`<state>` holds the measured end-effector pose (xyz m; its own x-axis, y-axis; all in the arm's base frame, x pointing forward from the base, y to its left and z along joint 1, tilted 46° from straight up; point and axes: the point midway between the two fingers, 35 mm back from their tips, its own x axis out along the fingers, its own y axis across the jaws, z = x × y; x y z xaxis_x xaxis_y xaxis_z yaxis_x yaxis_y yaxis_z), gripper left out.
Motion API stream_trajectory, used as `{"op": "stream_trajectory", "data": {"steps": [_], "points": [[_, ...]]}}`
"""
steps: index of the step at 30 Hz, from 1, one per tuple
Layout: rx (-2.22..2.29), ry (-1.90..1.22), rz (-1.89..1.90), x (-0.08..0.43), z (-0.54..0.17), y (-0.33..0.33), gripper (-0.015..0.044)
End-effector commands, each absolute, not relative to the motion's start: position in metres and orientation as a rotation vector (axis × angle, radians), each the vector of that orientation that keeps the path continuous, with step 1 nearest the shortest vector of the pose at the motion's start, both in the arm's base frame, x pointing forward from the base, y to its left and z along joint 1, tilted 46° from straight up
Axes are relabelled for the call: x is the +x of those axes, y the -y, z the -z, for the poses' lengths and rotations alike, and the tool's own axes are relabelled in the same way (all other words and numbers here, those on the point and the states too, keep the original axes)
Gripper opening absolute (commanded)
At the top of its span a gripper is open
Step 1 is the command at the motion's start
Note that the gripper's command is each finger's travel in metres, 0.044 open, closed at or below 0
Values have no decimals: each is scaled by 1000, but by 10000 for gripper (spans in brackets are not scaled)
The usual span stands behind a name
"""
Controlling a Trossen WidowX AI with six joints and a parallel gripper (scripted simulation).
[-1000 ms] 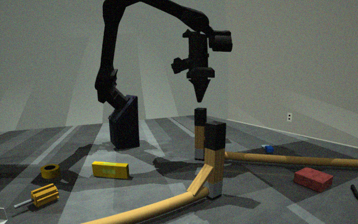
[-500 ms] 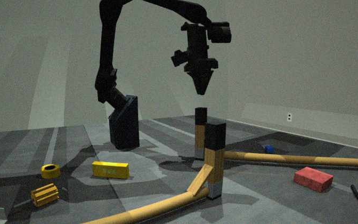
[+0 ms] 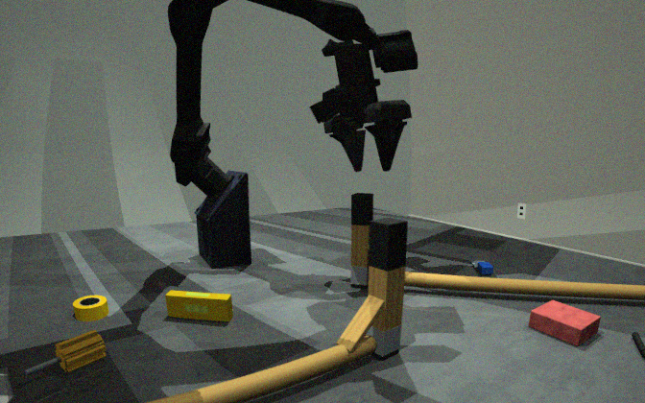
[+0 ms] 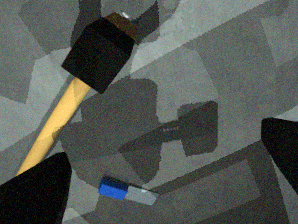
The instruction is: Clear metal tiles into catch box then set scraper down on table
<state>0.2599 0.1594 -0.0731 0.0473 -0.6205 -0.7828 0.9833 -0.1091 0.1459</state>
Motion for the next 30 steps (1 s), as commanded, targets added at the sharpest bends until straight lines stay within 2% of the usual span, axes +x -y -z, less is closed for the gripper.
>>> {"op": "stream_trajectory", "data": {"steps": [1, 30], "points": [[812, -618, 1425, 268, 71, -157, 440], [490, -879, 1037, 317, 57, -142, 440]]}}
